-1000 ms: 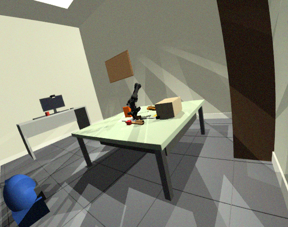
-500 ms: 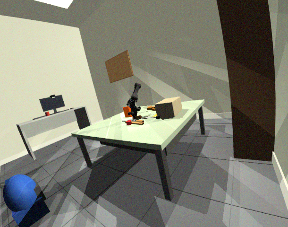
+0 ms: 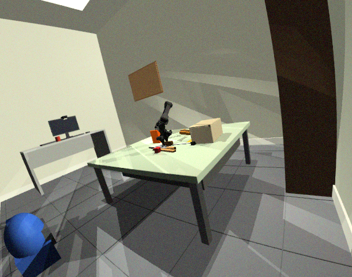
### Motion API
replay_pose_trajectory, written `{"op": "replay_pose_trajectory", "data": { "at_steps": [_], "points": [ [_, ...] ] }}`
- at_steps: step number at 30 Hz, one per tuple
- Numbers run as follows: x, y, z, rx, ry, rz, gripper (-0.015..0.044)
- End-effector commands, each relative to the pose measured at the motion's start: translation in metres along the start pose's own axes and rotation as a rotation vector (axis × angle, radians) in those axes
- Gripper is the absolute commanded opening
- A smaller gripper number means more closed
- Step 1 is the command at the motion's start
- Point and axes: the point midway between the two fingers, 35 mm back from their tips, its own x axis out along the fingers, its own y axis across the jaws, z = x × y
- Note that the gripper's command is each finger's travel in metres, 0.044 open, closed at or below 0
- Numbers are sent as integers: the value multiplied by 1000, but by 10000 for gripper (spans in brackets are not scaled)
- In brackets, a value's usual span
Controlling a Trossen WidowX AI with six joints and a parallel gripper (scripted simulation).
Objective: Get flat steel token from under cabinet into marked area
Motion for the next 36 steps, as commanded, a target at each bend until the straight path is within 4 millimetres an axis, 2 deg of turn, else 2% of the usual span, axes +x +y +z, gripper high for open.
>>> {"op": "replay_pose_trajectory", "data": {
  "at_steps": [1, 13, 36],
  "points": [
    [1, 0, 0, 1, 0, 0, 270],
    [5, 1, -4, 6, 0, 0, 270],
    [2, 0, 0, -2, -4, -4, 116]
  ]
}}
